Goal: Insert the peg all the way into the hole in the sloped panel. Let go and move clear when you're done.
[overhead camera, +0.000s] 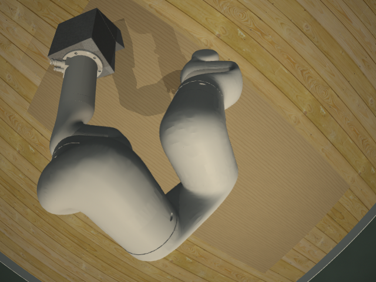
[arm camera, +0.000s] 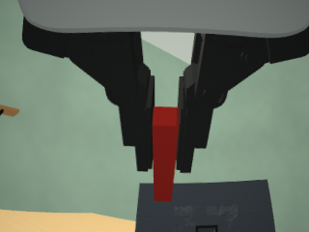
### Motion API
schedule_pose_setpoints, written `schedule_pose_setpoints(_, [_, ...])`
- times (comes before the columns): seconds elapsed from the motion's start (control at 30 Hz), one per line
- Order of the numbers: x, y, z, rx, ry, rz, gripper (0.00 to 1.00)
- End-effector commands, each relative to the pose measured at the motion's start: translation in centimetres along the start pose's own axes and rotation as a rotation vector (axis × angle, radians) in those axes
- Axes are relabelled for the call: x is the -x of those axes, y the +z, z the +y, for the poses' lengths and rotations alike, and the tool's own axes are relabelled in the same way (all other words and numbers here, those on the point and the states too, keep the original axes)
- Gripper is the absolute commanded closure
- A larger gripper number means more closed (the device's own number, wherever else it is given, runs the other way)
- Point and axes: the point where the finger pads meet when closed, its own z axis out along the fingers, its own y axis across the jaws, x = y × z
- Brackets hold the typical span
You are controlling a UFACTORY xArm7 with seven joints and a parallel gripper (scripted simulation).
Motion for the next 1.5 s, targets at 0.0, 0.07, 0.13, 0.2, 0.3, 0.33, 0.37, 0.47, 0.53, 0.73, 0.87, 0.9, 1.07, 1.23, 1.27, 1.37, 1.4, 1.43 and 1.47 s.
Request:
schedule_pose_setpoints(0.0, [-0.5, -0.6, -0.4, -0.016, 0.007, -0.005, 1.00])
schedule_pose_setpoints(0.07, [-0.6, -0.8, -0.6, -0.021, 0.008, -0.006, 1.00])
schedule_pose_setpoints(0.13, [-0.9, -1.1, -0.9, -0.032, 0.010, -0.009, 1.00])
schedule_pose_setpoints(0.2, [-1.2, -1.5, -1.2, -0.042, 0.012, -0.011, 1.00])
schedule_pose_setpoints(0.3, [-1.6, -2.0, -1.8, -0.058, 0.014, -0.015, 1.00])
schedule_pose_setpoints(0.33, [-1.7, -2.1, -2.0, -0.063, 0.014, -0.016, 1.00])
schedule_pose_setpoints(0.37, [-1.8, -2.3, -2.2, -0.068, 0.015, -0.017, 1.00])
schedule_pose_setpoints(0.47, [-2.1, -2.7, -2.6, -0.081, 0.016, -0.020, 1.00])
schedule_pose_setpoints(0.53, [-2.1, -2.7, -2.6, -0.082, 0.016, -0.020, 1.00])
schedule_pose_setpoints(0.73, [-2.0, -1.7, -2.7, -0.082, 0.016, -0.020, 1.00])
schedule_pose_setpoints(0.87, [-1.8, -0.2, -2.8, -0.082, 0.016, -0.020, 1.00])
schedule_pose_setpoints(0.9, [-1.7, 0.1, -2.8, -0.082, 0.016, -0.020, 1.00])
schedule_pose_setpoints(1.07, [-1.5, 1.7, -2.9, -0.082, 0.016, -0.020, 1.00])
schedule_pose_setpoints(1.23, [-1.4, 2.3, -3.0, -0.082, 0.016, -0.020, 1.00])
schedule_pose_setpoints(1.27, [-1.4, 2.4, -3.0, -0.082, 0.016, -0.020, 1.00])
schedule_pose_setpoints(1.37, [-1.3, 2.7, -3.0, -0.082, 0.016, -0.020, 1.00])
schedule_pose_setpoints(1.4, [-1.3, 2.8, -3.0, -0.082, 0.016, -0.020, 1.00])
schedule_pose_setpoints(1.43, [-1.3, 2.9, -3.1, -0.082, 0.016, -0.020, 1.00])
schedule_pose_setpoints(1.47, [-1.3, 3.0, -3.1, -0.082, 0.016, -0.020, 1.00])
